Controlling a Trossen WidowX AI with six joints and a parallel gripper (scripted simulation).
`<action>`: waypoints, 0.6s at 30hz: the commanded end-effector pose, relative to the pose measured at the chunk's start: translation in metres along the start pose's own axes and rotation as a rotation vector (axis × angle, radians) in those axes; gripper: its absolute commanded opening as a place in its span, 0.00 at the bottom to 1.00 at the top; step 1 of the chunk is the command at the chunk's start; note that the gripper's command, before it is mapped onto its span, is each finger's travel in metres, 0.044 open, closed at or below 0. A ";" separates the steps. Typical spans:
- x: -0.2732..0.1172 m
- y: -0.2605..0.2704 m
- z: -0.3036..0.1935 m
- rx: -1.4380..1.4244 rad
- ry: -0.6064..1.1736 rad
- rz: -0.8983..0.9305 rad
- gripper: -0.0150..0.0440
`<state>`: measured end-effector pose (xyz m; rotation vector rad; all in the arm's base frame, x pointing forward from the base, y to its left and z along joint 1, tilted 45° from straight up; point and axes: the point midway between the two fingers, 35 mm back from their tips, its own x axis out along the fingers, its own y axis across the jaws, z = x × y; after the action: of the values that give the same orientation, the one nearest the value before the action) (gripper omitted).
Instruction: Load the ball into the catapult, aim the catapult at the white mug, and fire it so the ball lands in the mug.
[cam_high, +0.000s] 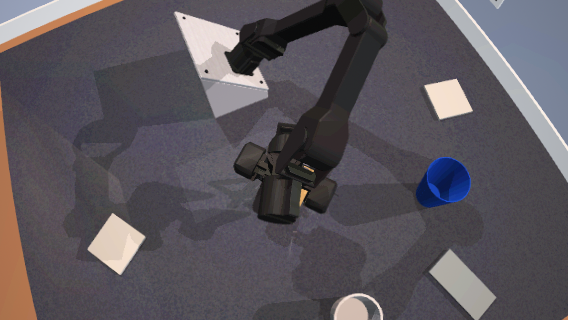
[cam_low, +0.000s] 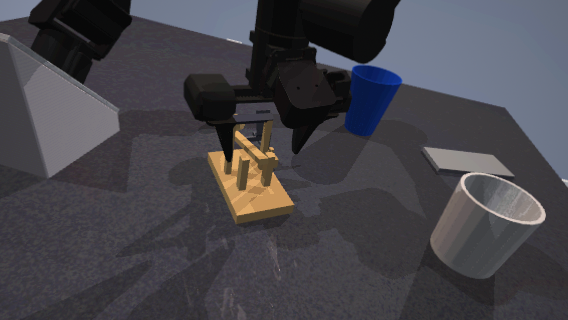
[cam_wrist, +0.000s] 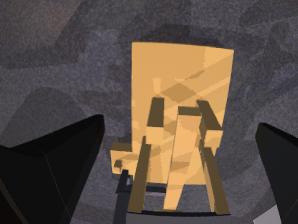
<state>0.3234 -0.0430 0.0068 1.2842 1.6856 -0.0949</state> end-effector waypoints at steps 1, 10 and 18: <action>0.008 -0.001 -0.002 0.008 0.008 0.002 1.00; 0.023 -0.001 -0.002 0.008 0.008 0.002 1.00; 0.036 -0.001 -0.003 0.008 0.009 0.003 1.00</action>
<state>0.3244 -0.0220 -0.0141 1.2855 1.6860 -0.0931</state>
